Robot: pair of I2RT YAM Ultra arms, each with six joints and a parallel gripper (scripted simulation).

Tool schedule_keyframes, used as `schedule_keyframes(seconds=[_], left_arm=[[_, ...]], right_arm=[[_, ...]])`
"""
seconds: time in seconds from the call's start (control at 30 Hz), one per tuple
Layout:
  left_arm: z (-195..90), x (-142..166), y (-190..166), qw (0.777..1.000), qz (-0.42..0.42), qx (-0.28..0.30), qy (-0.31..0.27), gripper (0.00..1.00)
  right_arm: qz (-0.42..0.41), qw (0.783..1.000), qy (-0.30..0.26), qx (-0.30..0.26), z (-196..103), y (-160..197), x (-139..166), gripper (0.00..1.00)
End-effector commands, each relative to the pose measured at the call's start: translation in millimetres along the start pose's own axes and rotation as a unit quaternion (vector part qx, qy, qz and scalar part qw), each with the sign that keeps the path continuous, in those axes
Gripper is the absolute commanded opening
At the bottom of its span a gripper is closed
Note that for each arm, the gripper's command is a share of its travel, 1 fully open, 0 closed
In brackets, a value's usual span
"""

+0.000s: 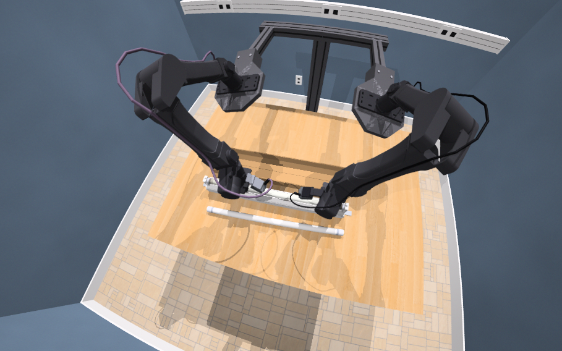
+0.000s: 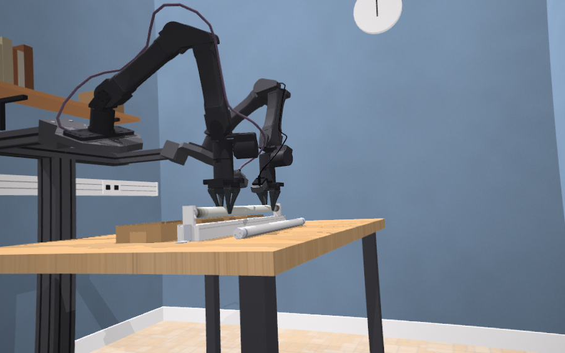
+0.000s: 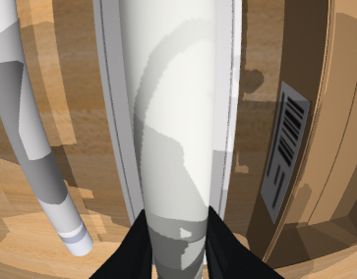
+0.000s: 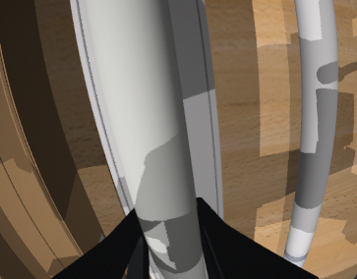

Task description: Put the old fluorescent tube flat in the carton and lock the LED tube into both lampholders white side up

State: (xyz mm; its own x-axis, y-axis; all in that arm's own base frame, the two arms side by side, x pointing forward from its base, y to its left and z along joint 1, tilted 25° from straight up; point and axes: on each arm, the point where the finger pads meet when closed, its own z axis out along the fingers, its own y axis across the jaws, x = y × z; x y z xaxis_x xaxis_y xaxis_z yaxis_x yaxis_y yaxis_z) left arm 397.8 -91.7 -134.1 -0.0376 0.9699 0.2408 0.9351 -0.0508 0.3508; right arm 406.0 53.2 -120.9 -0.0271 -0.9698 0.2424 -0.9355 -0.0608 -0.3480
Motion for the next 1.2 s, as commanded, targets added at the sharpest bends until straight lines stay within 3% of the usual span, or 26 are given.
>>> schedule_keyframes(seconds=[0.0,0.4,0.5,0.53,0.97,1.0,1.13,1.17], left_arm=[[2.6,2.1,-3.6,0.999,-0.005,0.033,-0.001,0.11],[0.2,0.9,-1.1,0.997,-0.006,0.081,-0.002,0.11],[-0.2,-7.2,8.3,0.998,-0.004,0.058,-0.007,0.11],[-0.1,-1.2,0.7,0.996,-0.005,0.085,-0.004,0.11],[-1.4,0.6,0.9,0.989,-0.006,0.147,-0.003,0.11],[0.1,-7.0,11.4,0.993,-0.002,0.121,-0.008,0.11],[0.5,0.7,8.0,0.99,-0.004,0.14,-0.005,0.11],[-0.8,-7.9,18.0,0.993,-0.001,0.115,-0.014,0.11]], right_arm=[[0.004,0.999,-0.001,-0.034,2.8,4.6,1.3,0.11],[0.005,0.997,-0.002,-0.081,0.2,1.2,0.9,0.11],[0.004,0.998,-0.004,-0.057,0.3,-9.2,-5.0,0.11],[0.004,0.996,-0.003,-0.084,-0.2,-0.8,-1.4,0.11],[0.007,0.989,-0.003,-0.147,-1.6,-1.2,0.6,0.11],[0.005,0.993,-0.005,-0.12,0.0,-12.5,-6.5,0.11],[0.006,0.99,-0.004,-0.138,-0.5,-8.1,-2.5,0.11],[0.012,0.994,-0.011,-0.108,-4.4,-24.1,-4.3,0.11]])
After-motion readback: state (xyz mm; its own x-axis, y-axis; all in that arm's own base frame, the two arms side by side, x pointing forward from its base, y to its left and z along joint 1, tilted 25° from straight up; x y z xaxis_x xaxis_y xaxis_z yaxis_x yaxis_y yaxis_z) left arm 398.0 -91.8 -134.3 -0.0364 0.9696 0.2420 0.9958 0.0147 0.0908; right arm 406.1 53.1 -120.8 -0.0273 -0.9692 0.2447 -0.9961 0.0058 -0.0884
